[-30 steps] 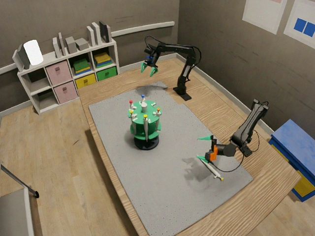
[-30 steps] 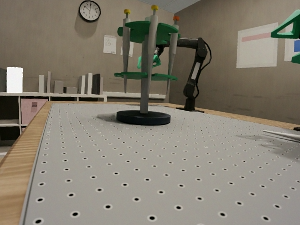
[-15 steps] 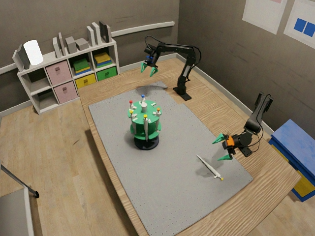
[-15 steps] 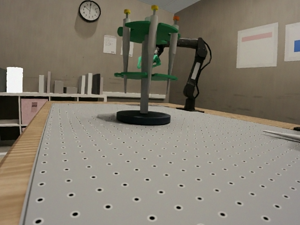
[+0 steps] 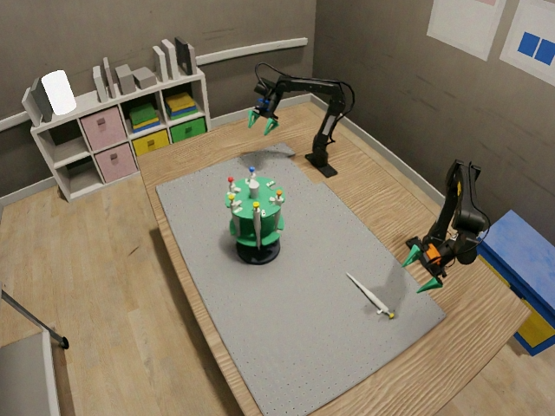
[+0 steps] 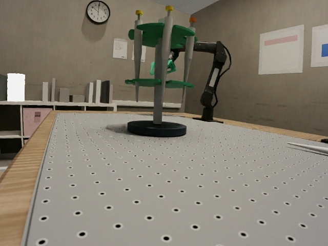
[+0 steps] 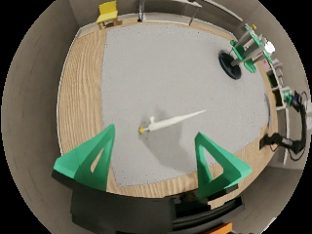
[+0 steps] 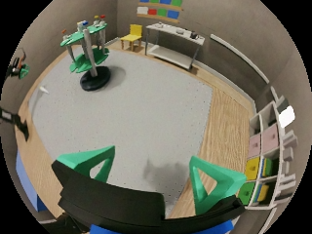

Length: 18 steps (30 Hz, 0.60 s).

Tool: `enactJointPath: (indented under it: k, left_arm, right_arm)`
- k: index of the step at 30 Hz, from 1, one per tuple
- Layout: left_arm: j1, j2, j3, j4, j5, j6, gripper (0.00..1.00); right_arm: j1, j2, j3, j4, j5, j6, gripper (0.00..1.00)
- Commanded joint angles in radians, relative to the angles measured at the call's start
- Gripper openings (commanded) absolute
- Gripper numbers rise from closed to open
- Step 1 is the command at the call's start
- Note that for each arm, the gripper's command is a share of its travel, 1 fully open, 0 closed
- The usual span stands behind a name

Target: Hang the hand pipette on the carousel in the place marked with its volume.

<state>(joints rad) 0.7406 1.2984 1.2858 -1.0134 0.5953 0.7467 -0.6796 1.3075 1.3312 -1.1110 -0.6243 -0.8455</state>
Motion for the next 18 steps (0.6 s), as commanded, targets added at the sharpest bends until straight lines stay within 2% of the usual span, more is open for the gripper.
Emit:
enactJointPath:
  k: [1, 3, 4, 5, 9, 12, 18]
  left_arm:
    - [0.005, 0.009, 0.044, -0.069, 0.047, 0.089, 1.00]
    - [0.005, 0.009, 0.044, -0.069, 0.047, 0.089, 1.00]
    - [-0.021, -0.023, 0.037, -0.059, 0.063, 0.042, 0.49]
    - [-0.038, -0.041, -0.030, -0.010, 0.068, -0.018, 0.49]
    - [-0.113, -0.104, -0.138, 0.098, 0.091, -0.226, 0.49]
    - [-0.190, -0.157, -0.218, 0.198, 0.064, -0.379, 0.49]
    - [-0.244, -0.207, -0.273, 0.282, 0.000, -0.471, 0.49]
  right_arm:
    - [-0.011, 0.010, 0.010, 0.009, -0.023, -0.011, 1.00]
    - [-0.011, 0.010, 0.010, 0.009, -0.023, -0.011, 1.00]
    - [-0.011, 0.010, 0.010, 0.009, -0.023, -0.011, 1.00]
    - [-0.011, 0.010, 0.010, 0.009, -0.023, -0.011, 1.00]
    - [-0.011, 0.010, 0.010, 0.009, -0.023, -0.011, 1.00]
    - [-0.011, 0.010, 0.010, 0.009, -0.023, -0.011, 1.00]
    - [-0.011, 0.010, 0.010, 0.009, -0.023, -0.011, 1.00]
